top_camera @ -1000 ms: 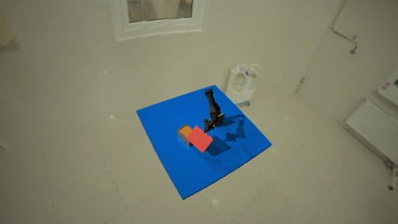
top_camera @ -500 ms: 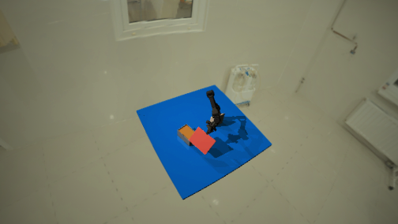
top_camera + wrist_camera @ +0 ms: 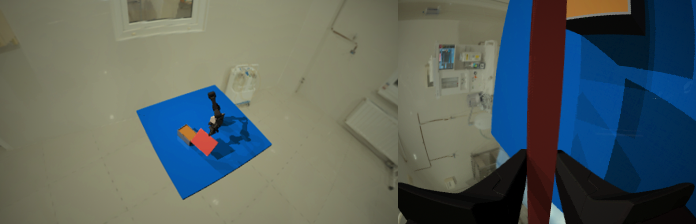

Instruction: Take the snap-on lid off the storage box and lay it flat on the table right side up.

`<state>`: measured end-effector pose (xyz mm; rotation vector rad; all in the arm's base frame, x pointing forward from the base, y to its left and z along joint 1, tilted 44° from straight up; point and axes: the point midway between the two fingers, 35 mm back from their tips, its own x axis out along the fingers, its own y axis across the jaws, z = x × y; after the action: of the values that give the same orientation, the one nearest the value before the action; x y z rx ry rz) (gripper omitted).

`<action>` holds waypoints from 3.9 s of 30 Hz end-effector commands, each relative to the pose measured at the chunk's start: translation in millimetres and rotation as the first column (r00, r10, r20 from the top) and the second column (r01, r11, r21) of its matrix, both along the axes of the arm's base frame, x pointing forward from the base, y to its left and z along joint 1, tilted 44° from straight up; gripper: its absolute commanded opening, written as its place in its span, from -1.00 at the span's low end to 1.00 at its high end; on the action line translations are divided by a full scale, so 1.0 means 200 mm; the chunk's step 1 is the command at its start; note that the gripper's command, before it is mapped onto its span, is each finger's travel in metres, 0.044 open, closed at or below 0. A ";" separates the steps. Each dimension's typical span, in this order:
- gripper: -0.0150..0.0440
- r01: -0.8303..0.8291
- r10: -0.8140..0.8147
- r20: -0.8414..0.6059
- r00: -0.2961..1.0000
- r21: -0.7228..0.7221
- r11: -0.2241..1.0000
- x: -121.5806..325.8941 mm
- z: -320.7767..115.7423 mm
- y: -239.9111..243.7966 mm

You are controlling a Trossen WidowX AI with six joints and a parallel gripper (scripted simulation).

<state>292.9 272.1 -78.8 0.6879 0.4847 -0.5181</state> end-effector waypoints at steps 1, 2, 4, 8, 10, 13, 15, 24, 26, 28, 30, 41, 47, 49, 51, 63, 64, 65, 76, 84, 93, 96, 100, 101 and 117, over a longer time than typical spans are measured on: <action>-0.49 -0.001 0.001 0.016 1.000 0.012 1.000 -0.01 0.00 0.05; -0.49 -0.001 0.001 0.016 1.000 0.012 1.000 -0.01 -0.01 0.06; -0.49 -0.001 0.001 0.016 1.000 0.012 1.000 -0.02 -0.02 0.07; -0.49 -0.001 0.001 0.016 1.000 0.013 1.000 -0.04 -0.05 0.10; -0.49 -0.001 0.001 0.016 1.000 0.013 1.000 -0.04 -0.06 0.11; -0.49 -0.001 0.001 0.016 1.000 0.014 1.000 -0.05 -0.08 0.13; -0.49 -0.001 0.001 0.016 1.000 0.014 1.000 -0.06 -0.09 0.14; -0.49 -0.001 0.001 0.015 1.000 0.014 1.000 -0.07 -0.11 0.16; -0.49 -0.001 0.001 0.015 1.000 0.014 1.000 -0.07 -0.11 0.16; -0.49 -0.001 0.001 0.015 1.000 0.014 1.000 -0.07 -0.12 0.15; -0.49 -0.001 0.001 0.015 1.000 0.014 1.000 -0.07 -0.12 0.14; -0.49 -0.001 0.001 0.016 1.000 0.014 1.000 -0.08 -0.18 0.09; -0.49 -0.001 0.001 0.016 1.000 0.014 1.000 -0.08 -0.20 0.08; -0.49 -0.001 0.001 0.016 1.000 0.014 1.000 -0.08 -0.20 0.07; -0.49 -0.001 0.001 0.016 1.000 0.014 1.000 -0.08 -0.21 0.06; -0.49 -0.001 0.001 0.016 1.000 0.014 1.000 -0.07 -0.24 0.03; -0.49 -0.001 0.001 0.016 1.000 0.014 1.000 -0.07 -0.25 0.03; -0.49 -0.001 0.001 0.016 1.000 0.013 1.000 -0.07 -0.25 0.03; -0.49 -0.001 0.001 0.016 1.000 0.013 1.000 -0.07 -0.28 0.00; -0.49 -0.001 0.001 0.017 1.000 0.013 1.000 -0.07 -0.30 -0.03; -0.49 -0.001 0.001 0.017 1.000 0.013 1.000 -0.07 -0.33 -0.05; -0.49 -0.001 0.001 0.017 1.000 0.013 1.000 -0.06 -0.34 -0.06; -0.49 -0.001 0.001 0.017 1.000 0.013 1.000 -0.06 -0.35 -0.07; -0.49 -0.001 0.001 0.017 1.000 0.013 1.000 -0.06 -0.35 -0.07; -0.49 -0.001 0.001 0.017 1.000 0.012 1.000 -0.06 -0.40 -0.12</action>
<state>280.7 248.0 -158.0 0.7000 0.4708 -0.5139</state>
